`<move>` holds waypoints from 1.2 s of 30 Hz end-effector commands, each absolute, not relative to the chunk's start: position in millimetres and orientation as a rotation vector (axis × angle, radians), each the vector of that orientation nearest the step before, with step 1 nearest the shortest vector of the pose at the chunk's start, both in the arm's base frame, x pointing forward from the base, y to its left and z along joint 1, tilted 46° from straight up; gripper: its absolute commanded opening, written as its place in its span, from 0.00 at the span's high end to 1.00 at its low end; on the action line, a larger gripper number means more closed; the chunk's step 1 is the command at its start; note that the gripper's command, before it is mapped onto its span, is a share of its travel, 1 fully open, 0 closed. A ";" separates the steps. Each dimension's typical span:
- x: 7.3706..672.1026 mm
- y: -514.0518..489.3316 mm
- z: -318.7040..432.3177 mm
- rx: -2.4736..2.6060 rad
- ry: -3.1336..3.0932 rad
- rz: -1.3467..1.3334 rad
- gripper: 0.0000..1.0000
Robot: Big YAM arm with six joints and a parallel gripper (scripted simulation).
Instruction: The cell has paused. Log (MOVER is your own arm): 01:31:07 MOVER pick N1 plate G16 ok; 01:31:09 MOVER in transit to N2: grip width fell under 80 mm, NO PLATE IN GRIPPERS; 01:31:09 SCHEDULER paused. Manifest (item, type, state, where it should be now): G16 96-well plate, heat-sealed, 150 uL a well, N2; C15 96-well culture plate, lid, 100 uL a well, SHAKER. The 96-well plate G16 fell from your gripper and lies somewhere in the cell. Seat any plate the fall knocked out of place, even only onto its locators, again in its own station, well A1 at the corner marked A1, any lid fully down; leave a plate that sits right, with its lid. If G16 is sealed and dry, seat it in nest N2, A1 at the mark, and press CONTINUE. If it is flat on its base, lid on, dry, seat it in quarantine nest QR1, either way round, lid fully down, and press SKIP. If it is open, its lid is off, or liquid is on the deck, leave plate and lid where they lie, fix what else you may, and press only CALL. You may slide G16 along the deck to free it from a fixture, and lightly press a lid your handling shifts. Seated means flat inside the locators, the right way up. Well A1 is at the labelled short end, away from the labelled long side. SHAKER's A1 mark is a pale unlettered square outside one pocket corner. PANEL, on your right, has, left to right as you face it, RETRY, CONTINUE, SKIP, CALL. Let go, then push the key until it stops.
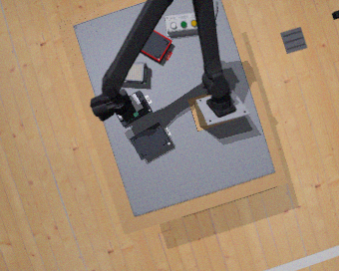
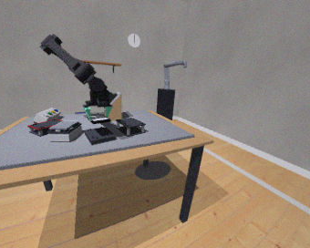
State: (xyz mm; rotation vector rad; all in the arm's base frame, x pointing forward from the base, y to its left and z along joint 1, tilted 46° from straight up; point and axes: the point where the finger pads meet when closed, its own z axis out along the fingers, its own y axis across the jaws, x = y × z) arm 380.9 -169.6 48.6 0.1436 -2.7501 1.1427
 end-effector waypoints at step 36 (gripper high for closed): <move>378.7 -173.5 54.4 0.130 -2.762 1.154 1.00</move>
